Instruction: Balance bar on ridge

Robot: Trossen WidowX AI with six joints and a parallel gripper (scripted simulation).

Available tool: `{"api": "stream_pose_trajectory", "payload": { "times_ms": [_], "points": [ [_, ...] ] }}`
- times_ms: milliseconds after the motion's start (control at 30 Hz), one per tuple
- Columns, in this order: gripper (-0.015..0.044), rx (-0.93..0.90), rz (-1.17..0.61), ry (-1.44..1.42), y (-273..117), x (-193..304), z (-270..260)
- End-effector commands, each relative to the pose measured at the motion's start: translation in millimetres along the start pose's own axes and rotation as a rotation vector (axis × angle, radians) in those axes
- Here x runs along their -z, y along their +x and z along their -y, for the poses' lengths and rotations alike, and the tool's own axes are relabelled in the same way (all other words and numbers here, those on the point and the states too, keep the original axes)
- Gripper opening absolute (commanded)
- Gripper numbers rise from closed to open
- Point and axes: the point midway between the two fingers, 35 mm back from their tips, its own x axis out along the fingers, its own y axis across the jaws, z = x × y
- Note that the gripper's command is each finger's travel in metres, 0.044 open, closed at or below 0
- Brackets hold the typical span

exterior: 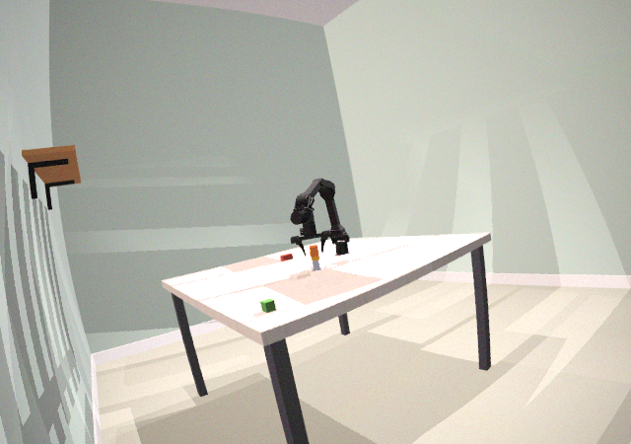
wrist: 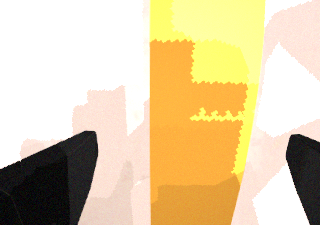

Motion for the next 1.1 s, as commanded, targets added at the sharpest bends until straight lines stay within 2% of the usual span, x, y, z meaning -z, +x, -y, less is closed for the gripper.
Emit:
{"api": "stream_pose_trajectory", "payload": {
  "times_ms": [0, 133, 433, 1067],
  "points": [
    [0.0440, 0.001, 0.000, 0.000, 0.1, 0.0, 0.1],
    [0.0440, 0.001, 0.000, 0.000, -6.9, 1.1, -0.6],
    [0.0440, 0.000, 0.000, 0.000, -98.2, 0.6, -0.2],
    [0.0440, 0.000, 0.000, 0.000, -99.9, 0.3, 0.0]
  ]
}}
